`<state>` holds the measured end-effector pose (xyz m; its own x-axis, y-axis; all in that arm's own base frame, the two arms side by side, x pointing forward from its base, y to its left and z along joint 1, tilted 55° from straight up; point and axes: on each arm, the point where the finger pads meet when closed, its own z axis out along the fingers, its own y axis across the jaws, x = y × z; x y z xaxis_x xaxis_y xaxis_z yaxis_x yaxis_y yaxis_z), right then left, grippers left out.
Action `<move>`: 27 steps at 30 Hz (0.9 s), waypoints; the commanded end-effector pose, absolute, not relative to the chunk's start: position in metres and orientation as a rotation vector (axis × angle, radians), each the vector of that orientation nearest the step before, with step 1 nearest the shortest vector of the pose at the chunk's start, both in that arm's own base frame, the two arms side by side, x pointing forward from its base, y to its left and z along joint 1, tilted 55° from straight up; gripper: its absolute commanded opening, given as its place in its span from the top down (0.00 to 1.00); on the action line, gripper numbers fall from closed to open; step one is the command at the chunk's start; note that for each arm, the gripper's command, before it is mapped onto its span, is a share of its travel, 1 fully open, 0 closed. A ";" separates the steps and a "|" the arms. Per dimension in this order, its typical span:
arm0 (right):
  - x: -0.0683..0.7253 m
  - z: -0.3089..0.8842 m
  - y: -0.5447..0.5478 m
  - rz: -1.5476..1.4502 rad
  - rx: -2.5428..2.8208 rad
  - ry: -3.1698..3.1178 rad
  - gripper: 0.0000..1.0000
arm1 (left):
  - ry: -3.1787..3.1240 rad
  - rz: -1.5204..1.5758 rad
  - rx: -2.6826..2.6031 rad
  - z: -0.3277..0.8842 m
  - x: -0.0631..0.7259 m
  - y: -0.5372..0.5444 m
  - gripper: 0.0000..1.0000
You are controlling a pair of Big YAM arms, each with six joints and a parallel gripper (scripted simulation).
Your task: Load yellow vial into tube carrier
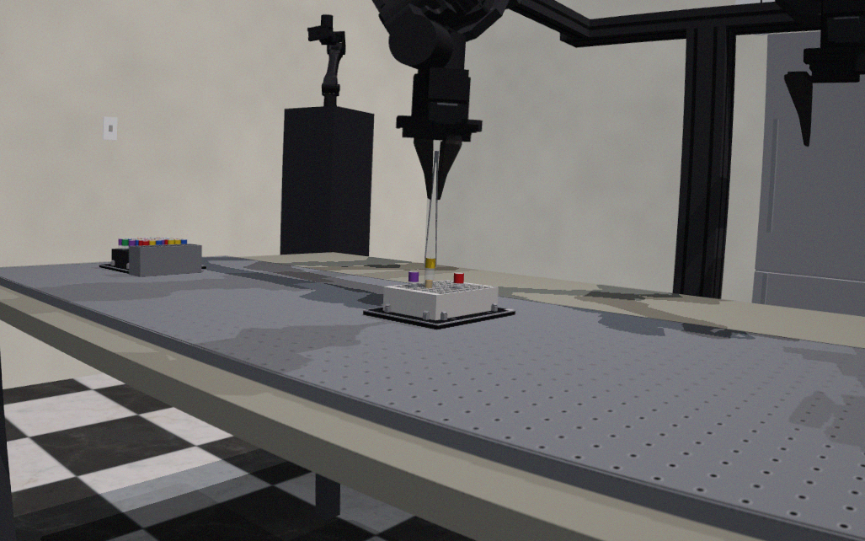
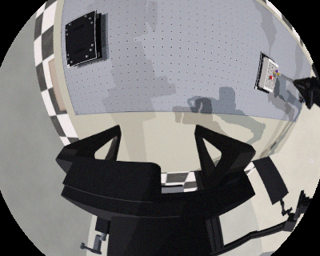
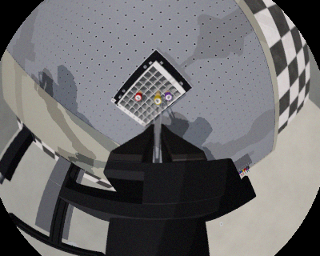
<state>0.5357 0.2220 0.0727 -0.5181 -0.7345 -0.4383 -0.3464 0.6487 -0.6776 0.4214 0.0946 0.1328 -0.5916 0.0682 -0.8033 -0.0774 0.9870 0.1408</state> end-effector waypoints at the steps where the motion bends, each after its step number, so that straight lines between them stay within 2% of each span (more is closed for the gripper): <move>1: 0.540 0.084 0.217 -0.679 -0.823 2.114 0.91 | 2.145 0.220 0.004 0.150 0.424 0.098 0.00; 27: 0.543 0.071 0.217 -0.686 -0.837 2.127 0.91 | 2.145 0.220 0.004 0.150 0.424 0.098 0.00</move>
<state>0.5370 0.2203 0.0728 -0.5181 -0.7340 -0.4392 -0.3461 0.6494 -0.6771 0.4214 0.0946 0.1328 -0.5916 0.0682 -0.8033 -0.0774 0.9870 0.1408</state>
